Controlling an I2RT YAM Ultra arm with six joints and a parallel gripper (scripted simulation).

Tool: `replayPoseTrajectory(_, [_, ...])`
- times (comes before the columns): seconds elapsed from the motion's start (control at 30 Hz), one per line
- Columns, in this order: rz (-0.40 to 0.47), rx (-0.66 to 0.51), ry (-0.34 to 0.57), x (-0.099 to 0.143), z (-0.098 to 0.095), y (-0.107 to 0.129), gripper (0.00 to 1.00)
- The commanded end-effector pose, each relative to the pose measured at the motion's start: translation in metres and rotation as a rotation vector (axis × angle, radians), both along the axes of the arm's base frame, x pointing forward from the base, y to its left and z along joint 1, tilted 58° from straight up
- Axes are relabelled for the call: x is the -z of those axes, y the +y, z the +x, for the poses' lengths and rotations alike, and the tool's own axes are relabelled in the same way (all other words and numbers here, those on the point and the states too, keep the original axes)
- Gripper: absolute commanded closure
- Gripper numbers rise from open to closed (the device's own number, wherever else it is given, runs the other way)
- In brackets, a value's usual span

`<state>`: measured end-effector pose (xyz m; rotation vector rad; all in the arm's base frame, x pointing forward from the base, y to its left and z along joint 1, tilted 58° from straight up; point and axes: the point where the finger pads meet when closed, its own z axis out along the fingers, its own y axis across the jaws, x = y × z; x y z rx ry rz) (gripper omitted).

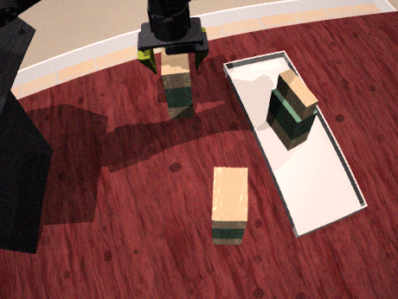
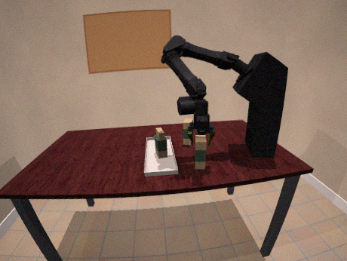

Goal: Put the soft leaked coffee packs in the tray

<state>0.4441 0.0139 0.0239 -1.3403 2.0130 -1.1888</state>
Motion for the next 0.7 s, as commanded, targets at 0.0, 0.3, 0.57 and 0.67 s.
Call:
replayPoseTrajectory(0.0, [0.013, -0.031, -0.034, -0.0092, 0.0112, 0.0101, 0.24])
replayPoseTrajectory(0.3, [0.011, -0.031, -0.026, -0.0077, 0.0101, 0.0097, 0.24])
replayPoseTrajectory(0.57, [0.011, -0.03, -0.026, -0.0077, 0.0101, 0.0097, 0.24])
replayPoseTrajectory(0.67, [0.011, -0.03, -0.026, -0.0077, 0.0101, 0.0097, 0.24])
